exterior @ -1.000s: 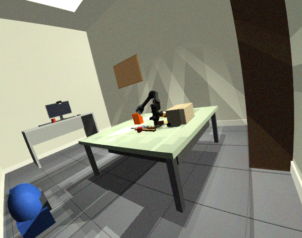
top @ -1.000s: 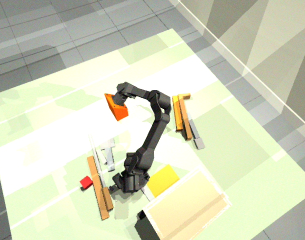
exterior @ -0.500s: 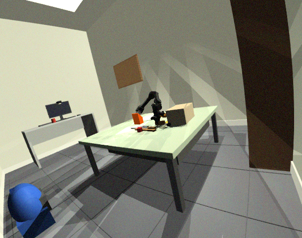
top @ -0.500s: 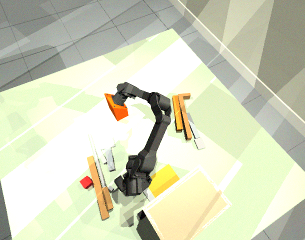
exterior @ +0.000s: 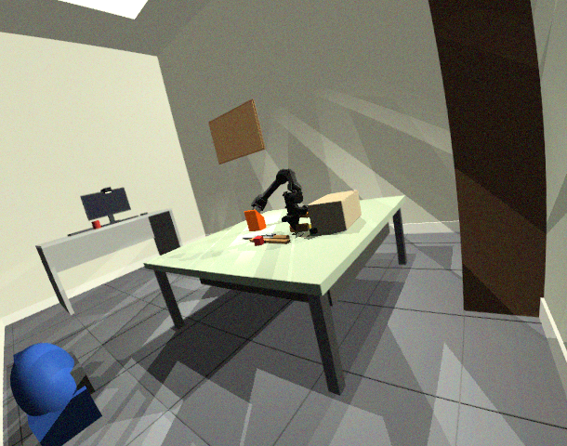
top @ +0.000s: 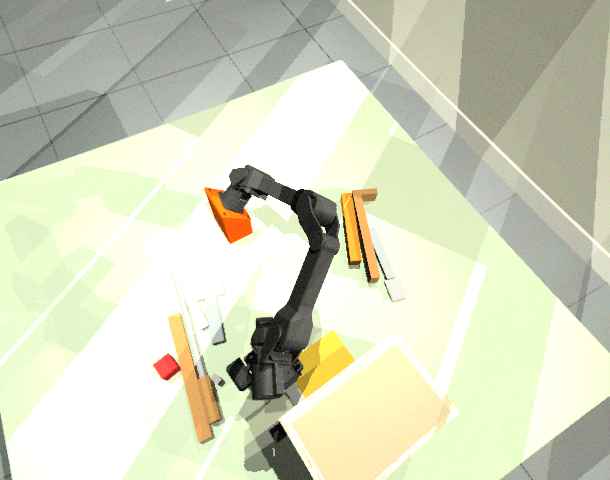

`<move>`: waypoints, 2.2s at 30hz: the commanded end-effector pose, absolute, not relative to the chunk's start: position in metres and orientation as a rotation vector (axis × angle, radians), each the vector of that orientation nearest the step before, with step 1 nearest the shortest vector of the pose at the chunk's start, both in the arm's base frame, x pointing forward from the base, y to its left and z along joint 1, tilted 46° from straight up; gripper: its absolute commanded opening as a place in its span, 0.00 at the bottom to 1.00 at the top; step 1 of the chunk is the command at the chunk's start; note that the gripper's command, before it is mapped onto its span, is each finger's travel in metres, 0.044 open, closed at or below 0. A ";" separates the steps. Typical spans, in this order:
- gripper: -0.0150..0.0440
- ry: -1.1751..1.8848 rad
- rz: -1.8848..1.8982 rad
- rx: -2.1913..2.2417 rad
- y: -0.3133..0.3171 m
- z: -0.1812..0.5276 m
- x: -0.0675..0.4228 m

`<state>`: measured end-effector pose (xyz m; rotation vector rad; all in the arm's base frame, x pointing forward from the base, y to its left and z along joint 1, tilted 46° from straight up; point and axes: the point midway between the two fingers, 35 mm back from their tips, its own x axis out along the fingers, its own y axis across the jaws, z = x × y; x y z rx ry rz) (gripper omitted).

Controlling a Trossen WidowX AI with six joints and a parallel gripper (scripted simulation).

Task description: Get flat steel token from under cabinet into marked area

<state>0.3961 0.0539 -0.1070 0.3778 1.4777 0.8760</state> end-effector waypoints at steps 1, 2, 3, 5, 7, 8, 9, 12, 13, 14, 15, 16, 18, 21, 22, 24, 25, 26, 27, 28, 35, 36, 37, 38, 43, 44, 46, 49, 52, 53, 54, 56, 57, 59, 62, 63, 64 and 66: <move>0.25 1.478 0.874 0.378 0.055 -0.107 0.401; 0.25 1.478 0.874 0.378 0.055 -0.106 0.402; 0.25 1.478 0.874 0.378 0.056 -0.106 0.403; 0.25 1.478 0.874 0.378 0.056 -0.106 0.404; 0.25 1.478 0.874 0.378 0.057 -0.106 0.406; 0.25 1.478 0.874 0.378 0.057 -0.106 0.407; 0.25 1.478 0.874 0.378 0.057 -0.105 0.407; 0.25 1.477 0.874 0.378 0.058 -0.105 0.410; 0.25 1.477 0.874 0.378 0.058 -0.105 0.411; 0.25 1.477 0.874 0.378 0.059 -0.105 0.411; 0.25 1.477 0.875 0.378 0.059 -0.105 0.412; 0.25 1.477 0.875 0.378 0.059 -0.104 0.412; 0.25 1.477 0.875 0.378 0.061 -0.104 0.413; 0.25 1.477 0.875 0.378 0.063 -0.102 0.412; 0.25 1.477 0.875 0.378 0.065 -0.101 0.412; 0.25 1.477 0.875 0.378 0.067 -0.098 0.411; 0.25 1.477 0.875 0.378 0.068 -0.097 0.411; 0.25 1.477 0.875 0.378 0.069 -0.097 0.411; 0.25 1.477 0.875 0.379 0.070 -0.096 0.410; 0.25 1.477 0.875 0.379 0.070 -0.095 0.410; 0.25 1.478 0.876 0.379 0.077 -0.089 0.407; 0.25 1.478 0.876 0.379 0.078 -0.088 0.407; 0.25 1.478 0.876 0.379 0.079 -0.087 0.406; 0.25 1.478 0.876 0.379 0.080 -0.086 0.406; 0.25 1.478 0.876 0.380 0.084 -0.082 0.404; 0.25 1.478 0.876 0.380 0.085 -0.081 0.404; 0.25 1.478 0.876 0.380 0.086 -0.079 0.403; 0.25 1.478 0.876 0.380 0.089 -0.076 0.402; 0.25 1.478 0.876 0.380 0.091 -0.074 0.401; 0.25 1.478 0.876 0.380 0.092 -0.073 0.401; 0.25 1.478 0.876 0.381 0.093 -0.072 0.401; 0.25 1.478 0.876 0.381 0.094 -0.071 0.400; 0.25 1.478 0.876 0.381 0.094 -0.071 0.400; 0.25 1.478 0.876 0.381 0.094 -0.071 0.400; 0.25 1.478 0.876 0.381 0.093 -0.072 0.399; 0.25 1.478 0.876 0.381 0.093 -0.072 0.398; 0.25 1.478 0.876 0.381 0.093 -0.072 0.398; 0.25 1.478 0.876 0.381 0.092 -0.072 0.396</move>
